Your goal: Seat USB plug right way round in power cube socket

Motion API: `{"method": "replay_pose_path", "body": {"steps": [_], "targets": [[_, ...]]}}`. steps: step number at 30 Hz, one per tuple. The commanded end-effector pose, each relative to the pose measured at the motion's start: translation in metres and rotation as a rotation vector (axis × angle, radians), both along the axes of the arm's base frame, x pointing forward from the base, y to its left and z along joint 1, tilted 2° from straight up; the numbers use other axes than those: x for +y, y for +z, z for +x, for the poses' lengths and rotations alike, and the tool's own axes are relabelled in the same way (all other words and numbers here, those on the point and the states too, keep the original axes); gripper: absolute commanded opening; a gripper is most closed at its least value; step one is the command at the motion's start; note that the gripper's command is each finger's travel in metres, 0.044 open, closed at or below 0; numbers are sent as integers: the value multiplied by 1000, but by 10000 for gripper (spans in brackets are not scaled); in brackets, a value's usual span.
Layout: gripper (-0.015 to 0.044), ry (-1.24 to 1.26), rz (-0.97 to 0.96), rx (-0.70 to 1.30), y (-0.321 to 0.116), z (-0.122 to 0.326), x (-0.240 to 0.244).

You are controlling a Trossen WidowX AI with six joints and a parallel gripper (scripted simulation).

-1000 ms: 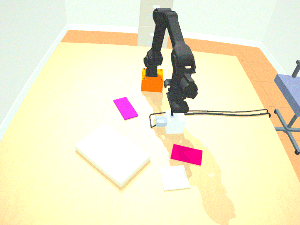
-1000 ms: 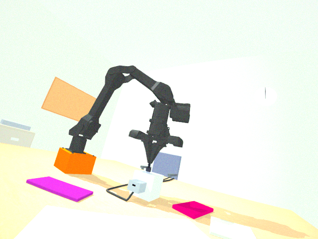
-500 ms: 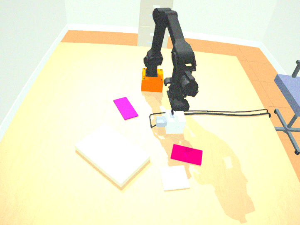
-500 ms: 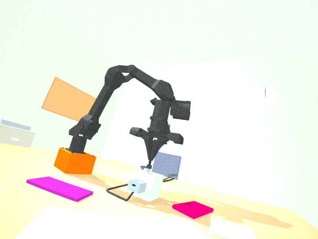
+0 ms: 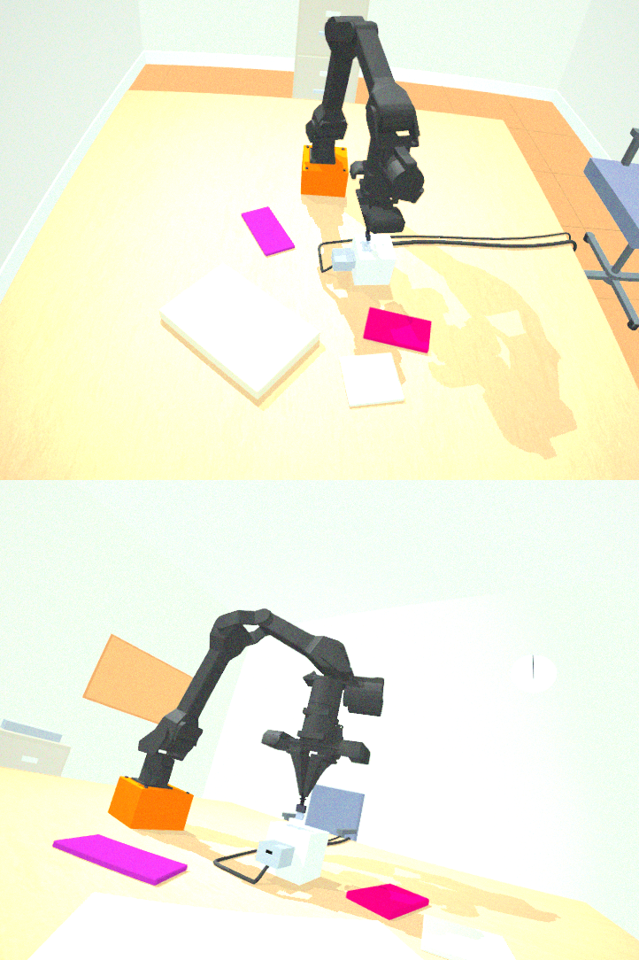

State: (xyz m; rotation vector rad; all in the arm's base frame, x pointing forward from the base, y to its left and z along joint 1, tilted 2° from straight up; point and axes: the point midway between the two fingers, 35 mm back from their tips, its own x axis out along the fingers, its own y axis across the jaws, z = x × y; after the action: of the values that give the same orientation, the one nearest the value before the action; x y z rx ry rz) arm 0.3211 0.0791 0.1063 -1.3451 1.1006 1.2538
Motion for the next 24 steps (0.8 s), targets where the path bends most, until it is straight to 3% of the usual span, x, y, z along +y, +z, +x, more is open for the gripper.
{"method": "replay_pose_path", "body": {"steps": [1, 14, 24], "targets": [[0, -2, 0, 0, 3, 0, 0], [0, -16, 1, 0, 8, 0, 0], [0, -247, 16, -1, 7, 0, 0]]}}
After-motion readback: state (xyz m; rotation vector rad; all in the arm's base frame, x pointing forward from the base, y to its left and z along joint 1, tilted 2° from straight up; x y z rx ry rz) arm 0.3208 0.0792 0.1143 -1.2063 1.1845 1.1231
